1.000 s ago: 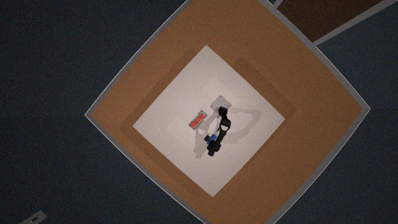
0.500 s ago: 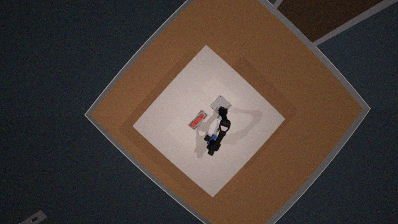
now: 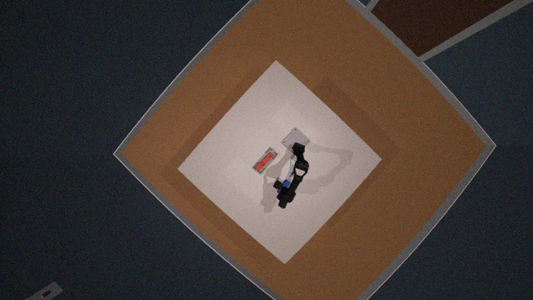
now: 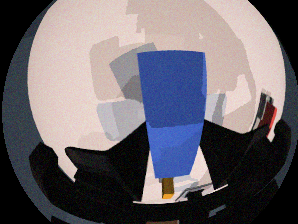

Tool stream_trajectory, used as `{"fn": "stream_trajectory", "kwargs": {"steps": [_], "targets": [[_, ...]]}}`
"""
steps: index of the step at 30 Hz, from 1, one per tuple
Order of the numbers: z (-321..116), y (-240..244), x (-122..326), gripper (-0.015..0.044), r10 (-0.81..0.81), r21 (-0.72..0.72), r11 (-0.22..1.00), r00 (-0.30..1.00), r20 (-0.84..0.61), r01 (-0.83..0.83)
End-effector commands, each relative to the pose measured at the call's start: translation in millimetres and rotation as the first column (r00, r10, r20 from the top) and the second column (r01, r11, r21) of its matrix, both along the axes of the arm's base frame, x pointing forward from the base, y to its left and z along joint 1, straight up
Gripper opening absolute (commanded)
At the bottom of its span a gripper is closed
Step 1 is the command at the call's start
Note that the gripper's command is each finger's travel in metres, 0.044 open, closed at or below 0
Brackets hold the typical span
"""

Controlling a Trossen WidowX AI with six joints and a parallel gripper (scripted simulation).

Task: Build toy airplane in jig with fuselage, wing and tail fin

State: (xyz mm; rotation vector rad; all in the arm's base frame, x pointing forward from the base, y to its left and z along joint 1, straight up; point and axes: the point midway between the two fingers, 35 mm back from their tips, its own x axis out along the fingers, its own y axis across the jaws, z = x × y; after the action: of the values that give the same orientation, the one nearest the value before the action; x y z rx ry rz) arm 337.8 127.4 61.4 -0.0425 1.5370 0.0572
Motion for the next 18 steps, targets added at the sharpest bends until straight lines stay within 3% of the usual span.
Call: {"fn": "stream_trajectory", "kwargs": {"steps": [1, 18], "targets": [[8.0, 0.3, 1.3, 0.0, -0.003, -0.003, 1.0, 1.0, 0.001, 0.003], [62.1, 1.7, 4.8, 0.0, -0.004, 0.0, 1.0, 1.0, 0.003, 0.004]]}}
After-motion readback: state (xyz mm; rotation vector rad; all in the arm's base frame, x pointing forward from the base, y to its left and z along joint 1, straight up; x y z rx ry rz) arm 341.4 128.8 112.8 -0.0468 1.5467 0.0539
